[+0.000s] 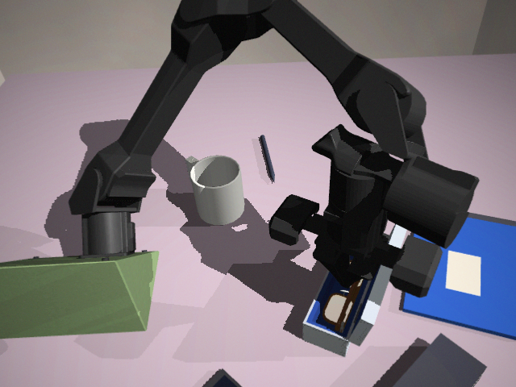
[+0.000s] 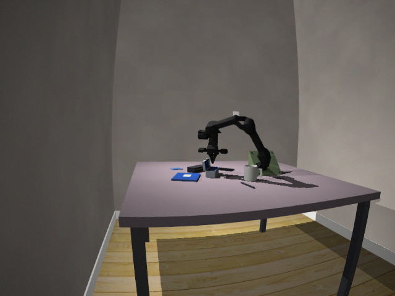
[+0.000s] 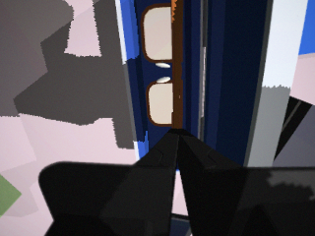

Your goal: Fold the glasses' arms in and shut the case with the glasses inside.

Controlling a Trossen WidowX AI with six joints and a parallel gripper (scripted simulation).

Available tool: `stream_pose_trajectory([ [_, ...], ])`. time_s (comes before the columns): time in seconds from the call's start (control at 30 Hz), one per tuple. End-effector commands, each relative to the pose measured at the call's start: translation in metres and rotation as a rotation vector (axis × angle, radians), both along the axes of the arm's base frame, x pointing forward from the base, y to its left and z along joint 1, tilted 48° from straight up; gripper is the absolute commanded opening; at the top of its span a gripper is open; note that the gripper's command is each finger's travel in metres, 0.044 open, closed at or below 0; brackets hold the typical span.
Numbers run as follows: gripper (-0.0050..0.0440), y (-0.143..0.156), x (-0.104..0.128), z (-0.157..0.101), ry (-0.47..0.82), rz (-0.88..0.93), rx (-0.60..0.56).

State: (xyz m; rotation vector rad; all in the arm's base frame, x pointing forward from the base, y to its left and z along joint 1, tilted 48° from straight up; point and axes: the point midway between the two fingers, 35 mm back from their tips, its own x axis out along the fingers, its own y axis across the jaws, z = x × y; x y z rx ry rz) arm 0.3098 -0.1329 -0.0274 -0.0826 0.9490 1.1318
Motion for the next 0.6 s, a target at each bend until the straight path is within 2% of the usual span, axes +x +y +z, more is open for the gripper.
stream_pose_trajectory([
  [0.0,0.0000,-0.015,-0.008,-0.009,0.008,-0.002,0.004],
  [0.2,0.0000,-0.028,-0.019,-0.020,0.008,-0.002,0.004],
  [0.4,0.0000,-0.038,-0.034,-0.045,0.008,-0.002,0.004],
  [0.5,0.0000,-0.038,-0.034,-0.046,0.008,-0.002,0.004],
  [0.57,0.0000,-0.045,-0.033,-0.037,0.006,-0.008,0.001],
])
